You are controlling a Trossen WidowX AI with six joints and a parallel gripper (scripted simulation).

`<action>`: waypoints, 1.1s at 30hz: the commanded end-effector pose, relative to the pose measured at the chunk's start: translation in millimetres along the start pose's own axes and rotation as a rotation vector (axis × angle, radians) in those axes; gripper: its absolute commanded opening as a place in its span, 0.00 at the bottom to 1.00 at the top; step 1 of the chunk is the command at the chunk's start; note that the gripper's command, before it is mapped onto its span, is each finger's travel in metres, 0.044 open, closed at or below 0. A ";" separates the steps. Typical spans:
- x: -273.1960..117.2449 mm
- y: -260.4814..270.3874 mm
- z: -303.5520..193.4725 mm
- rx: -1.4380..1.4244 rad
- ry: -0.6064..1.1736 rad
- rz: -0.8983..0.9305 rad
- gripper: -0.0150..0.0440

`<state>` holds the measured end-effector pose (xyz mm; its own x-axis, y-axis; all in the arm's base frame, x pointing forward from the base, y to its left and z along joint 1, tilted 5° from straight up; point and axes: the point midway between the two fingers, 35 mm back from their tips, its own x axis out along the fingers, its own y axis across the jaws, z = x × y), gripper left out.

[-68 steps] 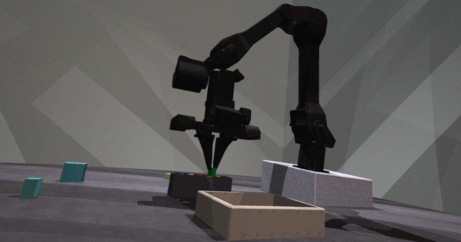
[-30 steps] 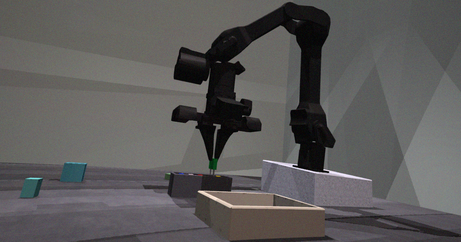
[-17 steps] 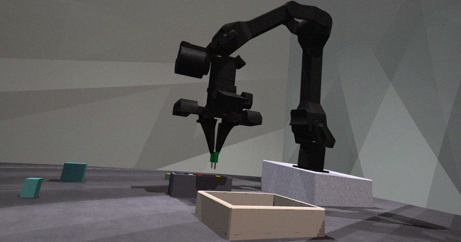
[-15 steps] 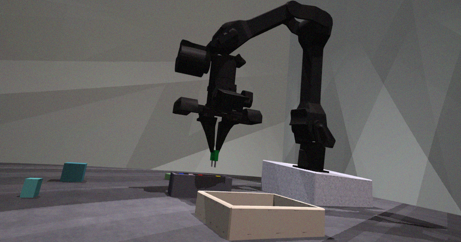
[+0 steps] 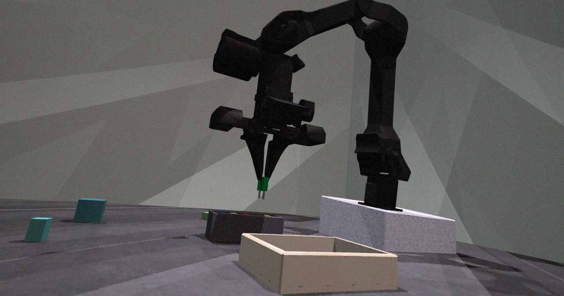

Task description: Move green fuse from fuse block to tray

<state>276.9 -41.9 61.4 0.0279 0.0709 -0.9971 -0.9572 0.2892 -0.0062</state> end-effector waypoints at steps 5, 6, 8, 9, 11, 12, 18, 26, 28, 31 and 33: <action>-0.8 -6.3 39.6 0.002 -0.006 0.003 0.25; -0.9 -6.7 45.0 0.002 -0.007 0.002 0.25; -1.1 -7.1 55.7 0.002 -0.008 0.002 0.25; -1.2 -7.2 61.2 0.002 -0.008 0.002 0.25; -1.4 -6.9 72.1 0.002 -0.009 0.002 0.25; -1.5 -6.7 77.6 0.002 -0.010 0.002 0.25; -1.8 -2.8 111.0 0.002 -0.014 0.003 0.25; -2.0 8.6 155.9 0.002 -0.021 0.005 0.25; -2.0 11.2 163.2 0.002 -0.023 0.005 0.25; -1.8 11.5 164.2 0.002 -0.023 0.005 0.25; 0.4 11.4 164.3 0.002 -0.023 0.005 0.25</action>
<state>312.2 117.0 75.4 0.0313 0.0918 -0.9953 -0.9596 0.2812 -0.0042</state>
